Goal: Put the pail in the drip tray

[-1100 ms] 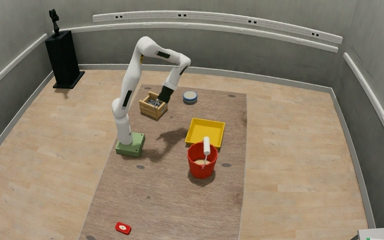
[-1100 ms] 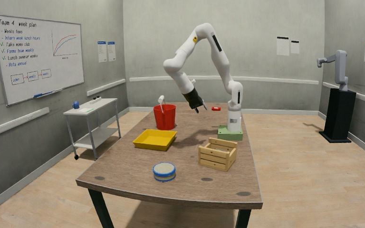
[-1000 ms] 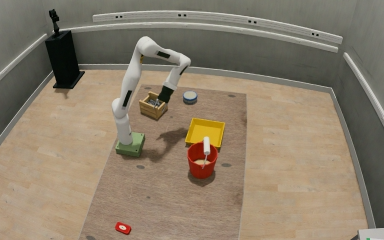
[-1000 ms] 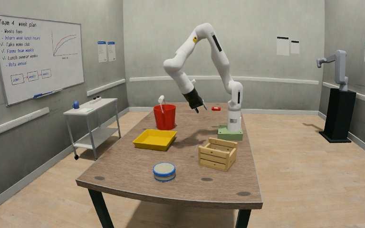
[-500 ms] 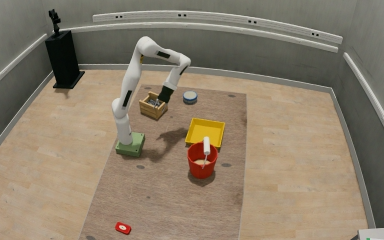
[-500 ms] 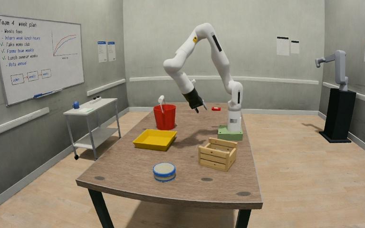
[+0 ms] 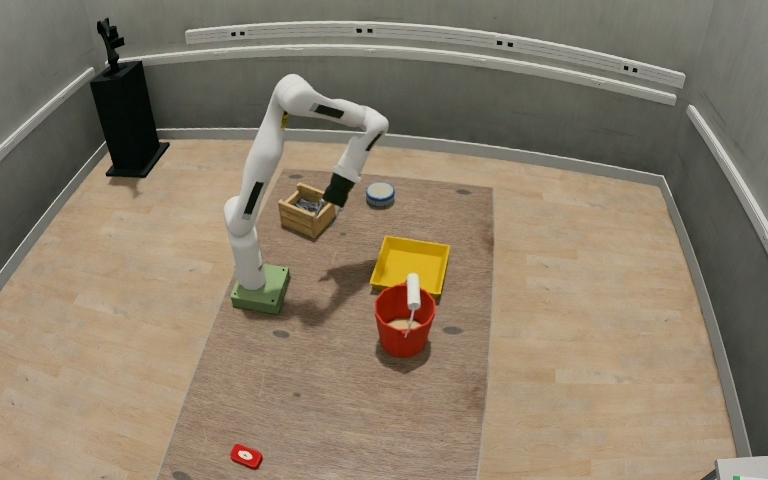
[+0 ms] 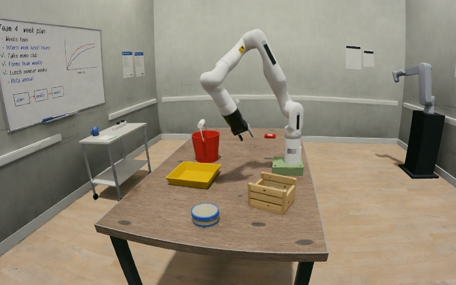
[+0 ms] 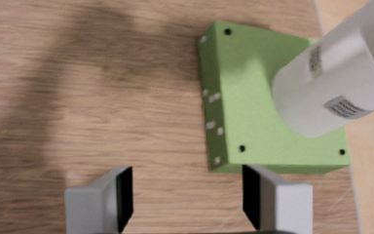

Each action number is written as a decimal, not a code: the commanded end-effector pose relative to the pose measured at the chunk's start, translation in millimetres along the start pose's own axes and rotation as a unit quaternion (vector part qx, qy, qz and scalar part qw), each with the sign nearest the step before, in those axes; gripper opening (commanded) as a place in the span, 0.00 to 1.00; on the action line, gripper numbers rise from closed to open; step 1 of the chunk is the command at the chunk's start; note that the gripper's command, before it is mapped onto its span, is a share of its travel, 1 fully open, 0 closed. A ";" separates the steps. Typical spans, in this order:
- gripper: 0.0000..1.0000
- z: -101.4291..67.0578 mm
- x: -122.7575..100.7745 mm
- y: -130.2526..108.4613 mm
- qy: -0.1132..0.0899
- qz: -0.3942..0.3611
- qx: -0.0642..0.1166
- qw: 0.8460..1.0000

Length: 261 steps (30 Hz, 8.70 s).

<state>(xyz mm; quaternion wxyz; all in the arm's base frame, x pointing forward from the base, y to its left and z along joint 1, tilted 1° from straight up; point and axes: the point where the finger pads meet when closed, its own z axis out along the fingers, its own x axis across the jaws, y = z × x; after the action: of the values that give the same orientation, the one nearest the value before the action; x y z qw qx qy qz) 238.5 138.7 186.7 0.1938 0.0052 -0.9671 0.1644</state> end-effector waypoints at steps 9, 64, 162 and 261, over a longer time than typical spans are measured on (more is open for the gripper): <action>1.00 -34.4 -84.1 -31.1 -0.034 -0.028 -0.080 0.996; 1.00 -98.7 -254.8 -292.9 -0.216 -0.065 -0.143 0.964; 1.00 -31.1 -287.8 -267.8 -0.213 -0.064 -0.144 0.964; 0.00 -53.8 -277.6 -275.7 -0.213 -0.064 -0.144 0.964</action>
<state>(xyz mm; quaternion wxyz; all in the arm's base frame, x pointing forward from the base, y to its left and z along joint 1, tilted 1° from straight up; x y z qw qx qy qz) 535.1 -119.8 210.2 -0.0062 0.0744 -0.9972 0.0055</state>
